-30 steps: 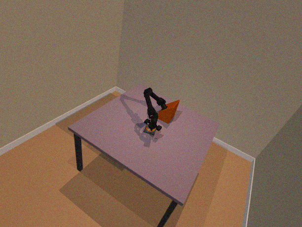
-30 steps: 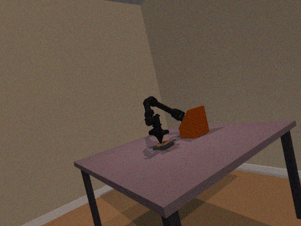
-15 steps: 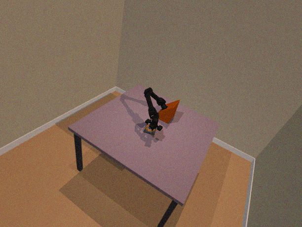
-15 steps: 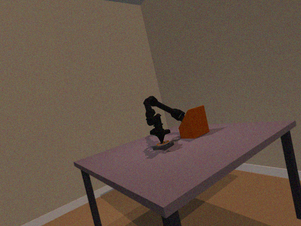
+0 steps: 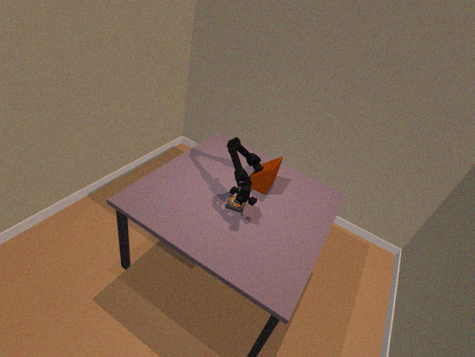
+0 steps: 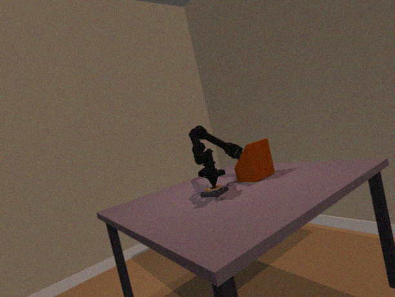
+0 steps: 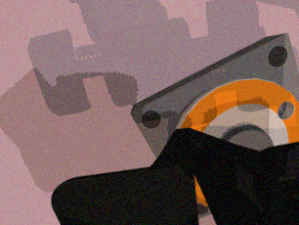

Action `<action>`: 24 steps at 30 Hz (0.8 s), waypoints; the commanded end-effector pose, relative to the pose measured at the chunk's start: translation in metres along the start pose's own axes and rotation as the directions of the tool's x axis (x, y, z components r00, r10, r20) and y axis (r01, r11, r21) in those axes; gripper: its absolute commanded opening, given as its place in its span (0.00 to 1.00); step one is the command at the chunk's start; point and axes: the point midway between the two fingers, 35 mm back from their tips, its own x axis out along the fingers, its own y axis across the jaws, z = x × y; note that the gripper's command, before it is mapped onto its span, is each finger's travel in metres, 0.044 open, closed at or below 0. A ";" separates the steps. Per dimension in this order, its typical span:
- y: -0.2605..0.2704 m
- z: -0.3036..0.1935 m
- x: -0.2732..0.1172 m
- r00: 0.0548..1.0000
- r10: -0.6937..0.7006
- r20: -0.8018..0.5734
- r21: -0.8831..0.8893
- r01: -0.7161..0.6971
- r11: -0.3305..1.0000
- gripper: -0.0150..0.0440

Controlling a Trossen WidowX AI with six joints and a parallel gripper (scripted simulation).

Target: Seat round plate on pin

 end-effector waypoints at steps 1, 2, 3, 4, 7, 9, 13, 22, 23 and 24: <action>0.003 -0.007 0.003 1.000 0.002 -0.015 -0.003 -0.002 1.000 0.25; 0.003 -0.008 0.003 1.000 0.002 -0.015 -0.003 -0.002 1.000 0.25; 0.003 -0.008 0.003 1.000 0.002 -0.015 -0.003 -0.002 1.000 0.25; 0.003 -0.009 0.003 1.000 0.002 -0.015 -0.003 -0.002 1.000 0.25; 0.004 -0.011 0.003 1.000 0.002 -0.015 -0.003 -0.002 1.000 0.25; 0.005 -0.012 0.003 1.000 0.002 -0.015 -0.003 -0.002 1.000 0.25; 0.005 -0.015 0.003 1.000 0.002 -0.015 -0.003 -0.002 1.000 0.25; 0.006 -0.021 0.002 1.000 0.002 -0.015 -0.004 -0.002 1.000 0.25; 0.007 -0.022 0.002 1.000 0.002 -0.015 -0.004 -0.002 1.000 0.25; 0.007 -0.022 0.002 1.000 0.002 -0.015 -0.004 -0.002 1.000 0.25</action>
